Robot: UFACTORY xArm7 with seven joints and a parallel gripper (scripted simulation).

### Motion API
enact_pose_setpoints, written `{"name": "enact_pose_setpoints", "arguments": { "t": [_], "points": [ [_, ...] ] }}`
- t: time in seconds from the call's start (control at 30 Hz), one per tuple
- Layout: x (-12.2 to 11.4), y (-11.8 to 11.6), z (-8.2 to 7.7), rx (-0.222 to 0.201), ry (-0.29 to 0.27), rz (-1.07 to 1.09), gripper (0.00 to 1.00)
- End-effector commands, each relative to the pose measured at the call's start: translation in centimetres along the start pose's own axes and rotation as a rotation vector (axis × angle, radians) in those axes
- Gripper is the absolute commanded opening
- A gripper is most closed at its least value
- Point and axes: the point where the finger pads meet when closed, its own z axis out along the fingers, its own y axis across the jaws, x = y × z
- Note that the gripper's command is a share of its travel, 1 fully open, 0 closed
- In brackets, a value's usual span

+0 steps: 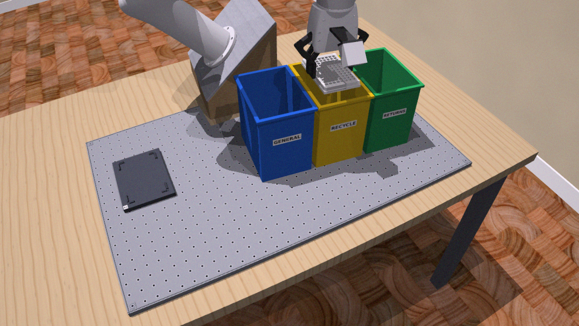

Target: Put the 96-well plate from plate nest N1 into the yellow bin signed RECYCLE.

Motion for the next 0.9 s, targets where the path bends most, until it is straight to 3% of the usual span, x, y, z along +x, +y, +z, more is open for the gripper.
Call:
{"name": "enact_pose_setpoints", "arguments": {
  "t": [0.0, 0.03, 0.87],
  "points": [
    [0.06, -0.13, -0.17, 0.004, 0.003, 0.000, 0.00],
    [0.06, -0.13, -0.10, 0.004, 0.003, 0.000, 1.00],
    [0.06, -0.13, -0.11, 0.004, 0.003, 0.000, 1.00]
  ]
}}
